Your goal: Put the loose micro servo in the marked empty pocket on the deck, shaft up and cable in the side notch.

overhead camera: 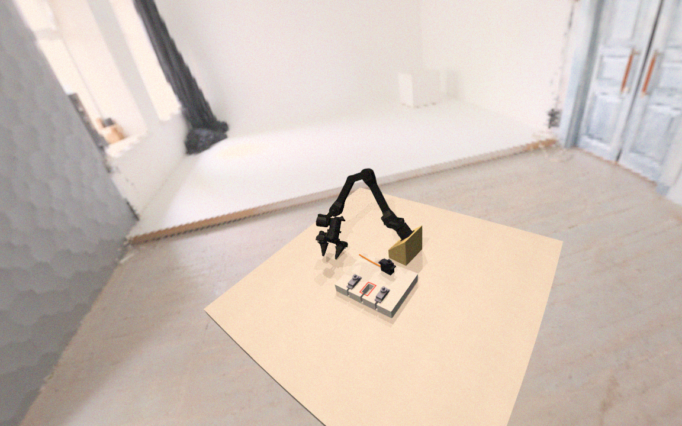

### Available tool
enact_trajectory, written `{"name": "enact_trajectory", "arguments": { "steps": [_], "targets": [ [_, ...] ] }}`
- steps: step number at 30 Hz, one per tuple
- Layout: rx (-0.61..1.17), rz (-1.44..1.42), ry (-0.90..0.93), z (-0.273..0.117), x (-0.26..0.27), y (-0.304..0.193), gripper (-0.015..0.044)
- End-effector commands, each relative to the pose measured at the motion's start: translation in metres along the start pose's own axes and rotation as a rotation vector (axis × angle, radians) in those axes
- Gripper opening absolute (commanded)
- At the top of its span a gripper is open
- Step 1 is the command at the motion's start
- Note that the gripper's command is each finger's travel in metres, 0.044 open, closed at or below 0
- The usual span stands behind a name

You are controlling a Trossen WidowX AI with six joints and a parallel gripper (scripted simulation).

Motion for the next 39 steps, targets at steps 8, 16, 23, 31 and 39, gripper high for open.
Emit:
{"name": "enact_trajectory", "arguments": {
  "steps": [8,16,23,31,39],
  "targets": [
    [0.179,0.197,-0.23,0.04,0.002,-0.082,0.044],
    [0.227,0.276,-0.459,0.052,-0.002,-0.15,0.044],
    [0.182,0.302,-0.657,0.051,-0.012,-0.205,0.044],
    [0.043,0.271,-0.819,0.038,-0.027,-0.255,0.044],
    [-0.154,0.197,-0.879,0.019,-0.042,-0.291,0.044]
  ]
}}
Point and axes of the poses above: the point midway between the two fingers, 35 mm back from their tips, its own z axis out along the fingers, its own x axis across the jaws, y = z × x, the point moved 3 cm from there along -z, back along the fingers, and after that the axes turned 13 degrees about z, right-handed, at the moved point
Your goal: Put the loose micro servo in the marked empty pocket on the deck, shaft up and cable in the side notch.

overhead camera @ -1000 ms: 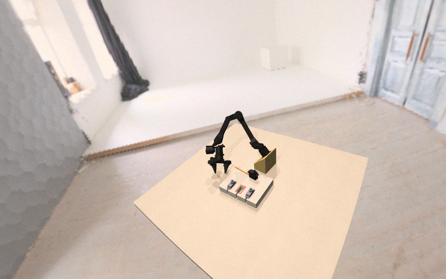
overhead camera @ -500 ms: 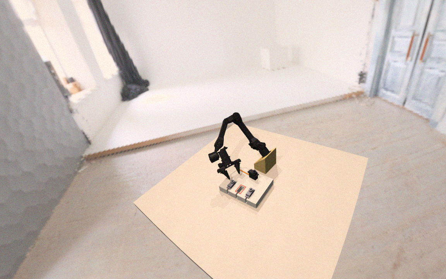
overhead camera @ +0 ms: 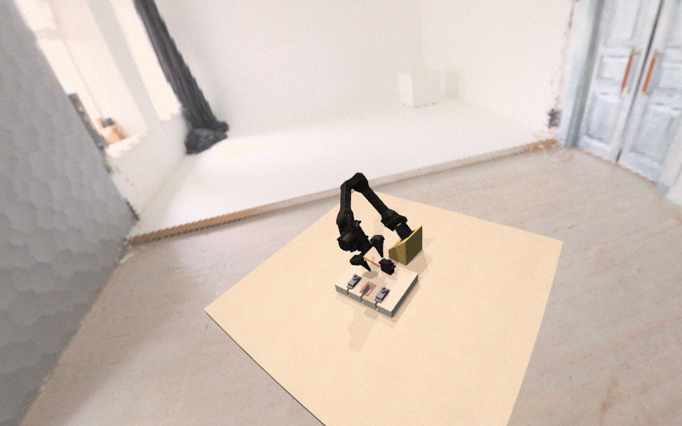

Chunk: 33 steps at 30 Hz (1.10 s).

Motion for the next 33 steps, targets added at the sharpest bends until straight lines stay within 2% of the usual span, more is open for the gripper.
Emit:
{"name": "enact_trajectory", "arguments": {
  "steps": [1,14,33],
  "targets": [
    [-0.108,0.004,-0.003,0.001,-0.017,-0.011,0.044],
    [-0.422,0.0,0.193,-0.01,-0.06,-0.039,0.044],
    [-0.426,0.0,0.198,0.016,-0.055,-0.027,0.044]
  ]
}}
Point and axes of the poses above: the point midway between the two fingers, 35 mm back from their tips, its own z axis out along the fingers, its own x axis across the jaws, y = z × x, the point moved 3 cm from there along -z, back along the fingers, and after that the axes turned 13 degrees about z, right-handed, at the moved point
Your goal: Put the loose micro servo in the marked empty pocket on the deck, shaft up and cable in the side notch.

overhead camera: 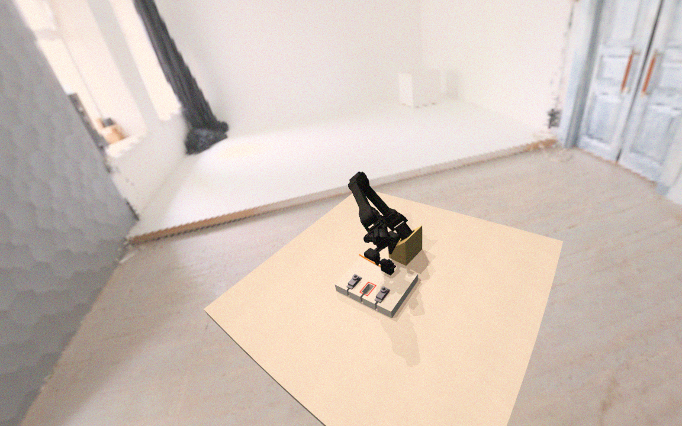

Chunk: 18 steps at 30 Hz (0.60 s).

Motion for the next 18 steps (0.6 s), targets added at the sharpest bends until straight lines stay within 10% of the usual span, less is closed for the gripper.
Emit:
{"name": "enact_trajectory", "arguments": {
  "steps": [1,12,18],
  "targets": [
    [-0.008,-0.008,-0.002,0.006,-0.001,0.001,0.044],
    [-0.009,-0.008,-0.002,0.021,-0.002,0.002,0.044],
    [-0.009,-0.008,-0.002,0.021,-0.002,0.002,0.0282]
  ]
}}
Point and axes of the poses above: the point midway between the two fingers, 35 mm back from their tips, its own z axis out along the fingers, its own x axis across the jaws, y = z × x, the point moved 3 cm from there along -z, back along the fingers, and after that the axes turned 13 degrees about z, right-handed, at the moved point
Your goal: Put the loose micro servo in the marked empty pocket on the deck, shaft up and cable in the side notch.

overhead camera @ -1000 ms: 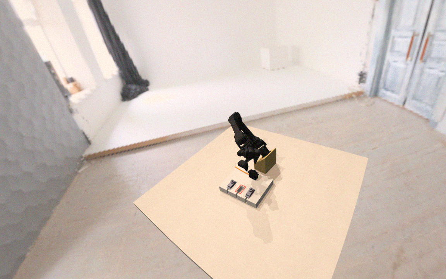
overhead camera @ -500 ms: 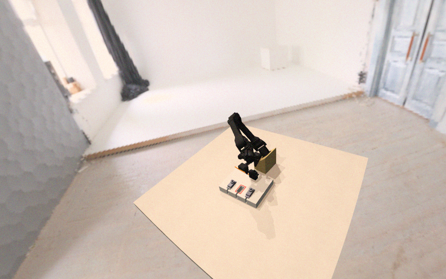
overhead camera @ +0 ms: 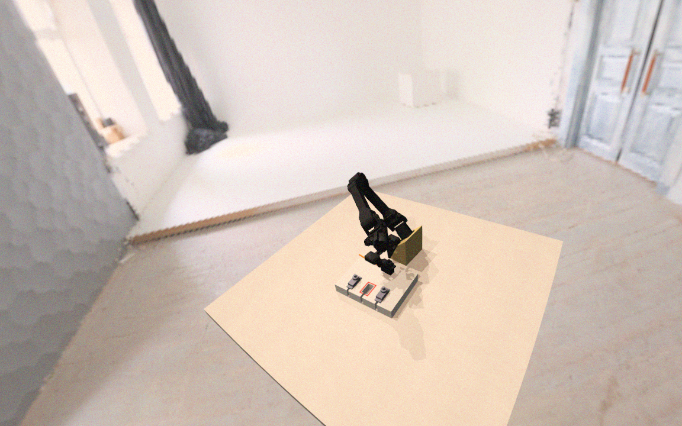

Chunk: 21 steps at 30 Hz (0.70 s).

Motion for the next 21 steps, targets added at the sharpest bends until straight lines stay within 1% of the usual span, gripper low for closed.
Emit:
{"name": "enact_trajectory", "arguments": {
  "steps": [1,6,12,15,21],
  "targets": [
    [-0.006,-0.008,-0.001,0.002,-0.001,0.001,0.0256],
    [-0.006,-0.008,-0.001,0.002,-0.001,0.001,0.0125],
    [-0.006,-0.008,-0.001,0.002,-0.001,0.001,0.0085],
    [-0.006,-0.008,-0.001,-0.003,-0.001,0.001,0.0006],
    [-0.005,-0.008,-0.001,-0.025,-0.005,0.005,0.0]
  ]
}}
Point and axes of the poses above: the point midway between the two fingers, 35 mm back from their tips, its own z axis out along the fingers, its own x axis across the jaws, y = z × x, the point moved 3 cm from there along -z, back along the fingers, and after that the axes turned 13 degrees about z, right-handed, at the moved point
